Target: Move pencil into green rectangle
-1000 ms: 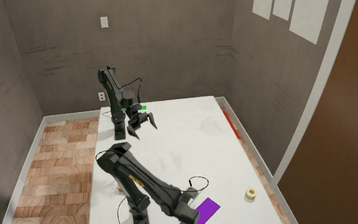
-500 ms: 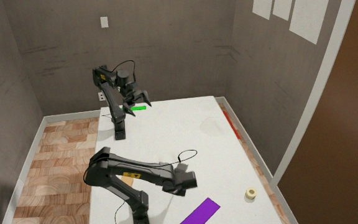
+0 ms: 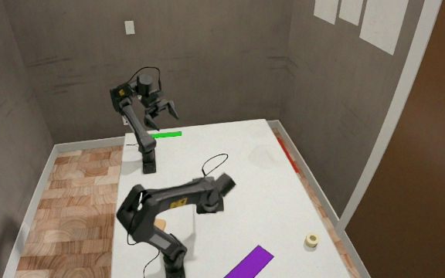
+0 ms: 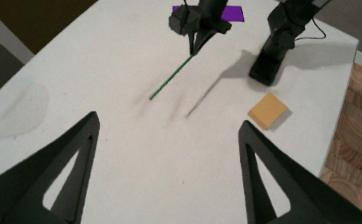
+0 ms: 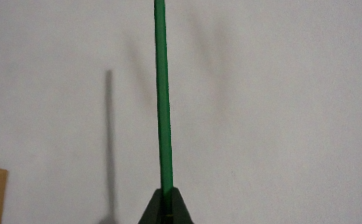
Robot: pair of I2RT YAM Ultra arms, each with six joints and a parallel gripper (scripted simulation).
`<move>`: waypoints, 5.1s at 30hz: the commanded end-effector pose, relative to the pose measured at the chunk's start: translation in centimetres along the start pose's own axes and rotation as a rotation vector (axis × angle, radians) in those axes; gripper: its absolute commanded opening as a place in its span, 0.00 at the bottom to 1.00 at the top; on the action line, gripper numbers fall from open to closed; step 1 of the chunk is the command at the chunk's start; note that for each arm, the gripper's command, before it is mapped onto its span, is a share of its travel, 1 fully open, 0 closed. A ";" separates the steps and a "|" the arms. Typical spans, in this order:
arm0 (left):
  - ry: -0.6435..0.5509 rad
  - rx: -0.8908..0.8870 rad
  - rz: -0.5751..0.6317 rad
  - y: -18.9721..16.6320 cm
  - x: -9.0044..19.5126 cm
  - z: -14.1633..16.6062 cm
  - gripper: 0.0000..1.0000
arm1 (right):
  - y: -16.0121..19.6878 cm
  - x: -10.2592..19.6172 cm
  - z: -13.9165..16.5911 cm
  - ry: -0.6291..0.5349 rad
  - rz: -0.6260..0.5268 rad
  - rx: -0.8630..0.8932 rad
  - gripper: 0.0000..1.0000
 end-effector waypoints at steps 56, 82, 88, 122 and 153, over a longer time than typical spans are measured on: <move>0.589 -0.188 0.475 2.8 -12.1 17.9 0.38 | 2.4 -2.9 -7.6 -0.002 -0.097 0.197 0.00; 0.581 -0.194 0.471 1.7 -14.6 19.4 0.38 | 2.4 -2.9 -7.6 -0.002 -0.097 0.197 0.00; 0.579 -0.196 0.469 1.2 -15.6 20.0 0.38 | 2.4 -2.9 -7.6 -0.002 -0.097 0.197 0.00; 0.579 -0.196 0.469 0.9 -16.3 20.5 0.12 | 2.4 -2.9 -7.6 -0.002 -0.097 0.197 0.00; 0.579 -0.196 0.469 0.9 -16.3 20.5 0.00 | 1.9 2.8 -7.8 -0.012 -0.096 0.201 0.34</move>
Point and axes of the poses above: on each arm, the point where the finger pads meet when closed, its own x axis back along the fingers, its own y axis across the jaws, z = x × y, the point moved 1 cm from there along x, back along the fingers, and after that the axes turned 7 degrees about -x, right-handed, at the moved point
